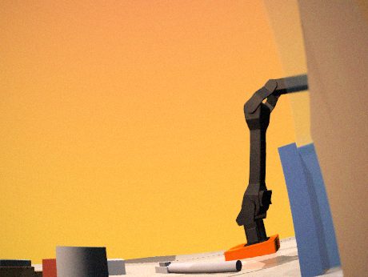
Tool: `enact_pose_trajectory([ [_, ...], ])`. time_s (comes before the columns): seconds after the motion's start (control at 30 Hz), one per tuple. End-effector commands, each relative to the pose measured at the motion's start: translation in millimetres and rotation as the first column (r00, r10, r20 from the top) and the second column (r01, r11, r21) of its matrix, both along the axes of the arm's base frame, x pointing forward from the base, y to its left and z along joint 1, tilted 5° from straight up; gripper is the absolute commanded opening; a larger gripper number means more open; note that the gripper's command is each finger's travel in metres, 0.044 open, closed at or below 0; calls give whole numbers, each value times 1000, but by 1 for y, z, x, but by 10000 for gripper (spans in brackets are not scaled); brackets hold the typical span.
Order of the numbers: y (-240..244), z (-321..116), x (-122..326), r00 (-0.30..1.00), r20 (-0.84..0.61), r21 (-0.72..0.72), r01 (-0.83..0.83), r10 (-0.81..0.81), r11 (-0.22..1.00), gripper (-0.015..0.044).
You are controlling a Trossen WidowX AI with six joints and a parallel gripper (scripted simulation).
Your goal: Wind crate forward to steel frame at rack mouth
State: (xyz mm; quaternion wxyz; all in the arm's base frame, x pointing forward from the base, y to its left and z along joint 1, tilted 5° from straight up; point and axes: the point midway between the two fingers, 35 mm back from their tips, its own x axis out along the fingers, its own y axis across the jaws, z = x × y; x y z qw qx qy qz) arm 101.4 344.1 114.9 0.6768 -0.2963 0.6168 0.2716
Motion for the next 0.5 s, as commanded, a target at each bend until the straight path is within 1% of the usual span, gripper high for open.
enact_pose_trajectory([
  [0.0, -11, -4, -13, 1000, -24, -31, -8, 7, 999, 0],
  [0.47, -22, -5, -22, 1000, -25, -32, -8, 7, 999, 0],
])
